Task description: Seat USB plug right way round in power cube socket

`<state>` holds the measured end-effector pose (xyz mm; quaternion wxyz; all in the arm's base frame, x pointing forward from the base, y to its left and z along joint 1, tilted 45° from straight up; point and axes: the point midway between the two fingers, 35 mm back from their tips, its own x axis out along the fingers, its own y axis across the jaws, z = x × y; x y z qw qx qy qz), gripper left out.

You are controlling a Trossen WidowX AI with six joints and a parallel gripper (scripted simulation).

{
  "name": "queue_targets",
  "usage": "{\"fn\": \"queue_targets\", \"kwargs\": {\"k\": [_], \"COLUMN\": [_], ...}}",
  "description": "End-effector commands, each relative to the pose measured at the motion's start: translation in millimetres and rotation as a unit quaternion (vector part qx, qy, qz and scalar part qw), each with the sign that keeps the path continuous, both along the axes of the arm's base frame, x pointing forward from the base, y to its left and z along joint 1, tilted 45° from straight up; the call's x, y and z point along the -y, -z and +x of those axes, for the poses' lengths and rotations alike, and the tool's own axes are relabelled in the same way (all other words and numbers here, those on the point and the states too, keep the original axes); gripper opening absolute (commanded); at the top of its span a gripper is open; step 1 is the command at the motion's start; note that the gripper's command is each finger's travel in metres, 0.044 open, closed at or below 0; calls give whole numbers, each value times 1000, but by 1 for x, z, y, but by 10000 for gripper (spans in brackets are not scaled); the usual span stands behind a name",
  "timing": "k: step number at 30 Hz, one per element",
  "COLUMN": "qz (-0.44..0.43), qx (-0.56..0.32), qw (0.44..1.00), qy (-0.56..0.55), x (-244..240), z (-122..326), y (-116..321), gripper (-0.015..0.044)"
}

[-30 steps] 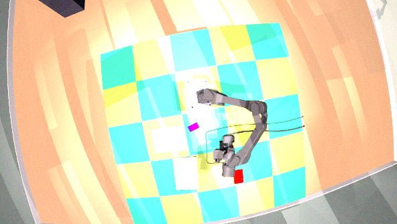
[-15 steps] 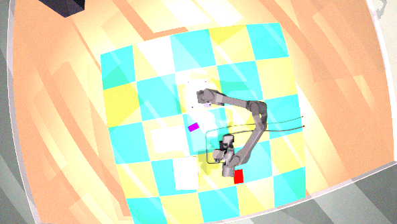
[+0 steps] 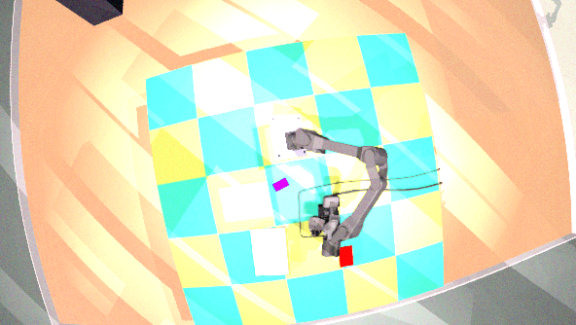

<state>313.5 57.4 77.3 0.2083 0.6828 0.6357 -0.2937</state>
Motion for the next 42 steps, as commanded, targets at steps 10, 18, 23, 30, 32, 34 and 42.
{"fn": "queue_targets", "kwargs": {"k": [10, 18, 23, 30, 32, 34, 42], "qz": [7, 10, 12, 15, 16, 16, 16], "qx": [6, 8, 9, 11, 12, 12, 12], "qw": [1000, 1000, 1000, 1000, 1000, 1000, 1000], "qy": [-3, -5, -5, -7, -7, -7, -7], "x": [-2, -3, -4, -4, -5, -5, -5], "z": [1, 1, 1, 1, 1, 1, 1], "y": [0, 1, 1, 1, 1, 2, 2], "gripper": [0, 0, 0, 0, 0, 0, 0]}}
